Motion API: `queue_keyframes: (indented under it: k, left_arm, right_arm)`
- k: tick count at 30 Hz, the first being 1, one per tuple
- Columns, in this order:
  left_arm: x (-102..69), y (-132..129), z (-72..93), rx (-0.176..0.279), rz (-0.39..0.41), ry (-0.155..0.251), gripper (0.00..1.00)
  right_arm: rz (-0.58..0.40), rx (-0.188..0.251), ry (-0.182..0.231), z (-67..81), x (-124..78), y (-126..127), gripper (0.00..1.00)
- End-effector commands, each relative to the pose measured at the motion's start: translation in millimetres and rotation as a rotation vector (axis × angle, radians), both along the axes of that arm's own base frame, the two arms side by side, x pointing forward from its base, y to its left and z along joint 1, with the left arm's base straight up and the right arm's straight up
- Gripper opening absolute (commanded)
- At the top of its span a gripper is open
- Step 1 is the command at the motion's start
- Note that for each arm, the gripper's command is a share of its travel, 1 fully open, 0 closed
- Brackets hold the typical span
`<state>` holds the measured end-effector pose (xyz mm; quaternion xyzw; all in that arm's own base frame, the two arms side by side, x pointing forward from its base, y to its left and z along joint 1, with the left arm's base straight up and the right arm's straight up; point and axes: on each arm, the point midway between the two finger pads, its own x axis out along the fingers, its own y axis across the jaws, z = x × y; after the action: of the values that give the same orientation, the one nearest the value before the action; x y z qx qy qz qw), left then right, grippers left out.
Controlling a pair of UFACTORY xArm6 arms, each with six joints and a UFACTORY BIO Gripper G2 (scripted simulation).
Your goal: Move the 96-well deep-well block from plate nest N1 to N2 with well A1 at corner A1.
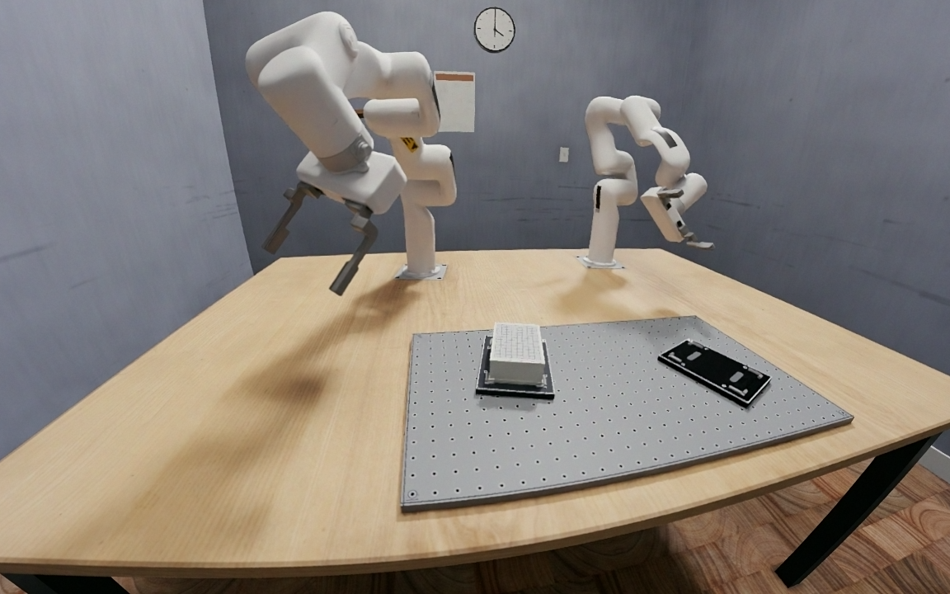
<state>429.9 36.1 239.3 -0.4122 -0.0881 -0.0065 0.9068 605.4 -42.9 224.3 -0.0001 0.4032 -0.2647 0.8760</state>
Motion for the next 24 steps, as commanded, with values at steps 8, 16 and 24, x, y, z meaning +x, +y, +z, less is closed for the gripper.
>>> queue_keyframes:
  k: [8,16,24]
  left_arm:
    - [0.7,0,1.4,0.001,0.000,-0.003,1.00]
    - [0.7,0,1.4,0.001,0.000,-0.003,1.00]
    - [0.7,0,1.4,0.001,0.000,-0.003,1.00]
  right_arm:
    - [0.169,0.087,0.187,15.1,-83,12,1.00]
    - [0.236,0.145,0.297,24.7,-130,17,1.00]
    - [0.299,0.225,0.433,39.3,-191,24,1.00]
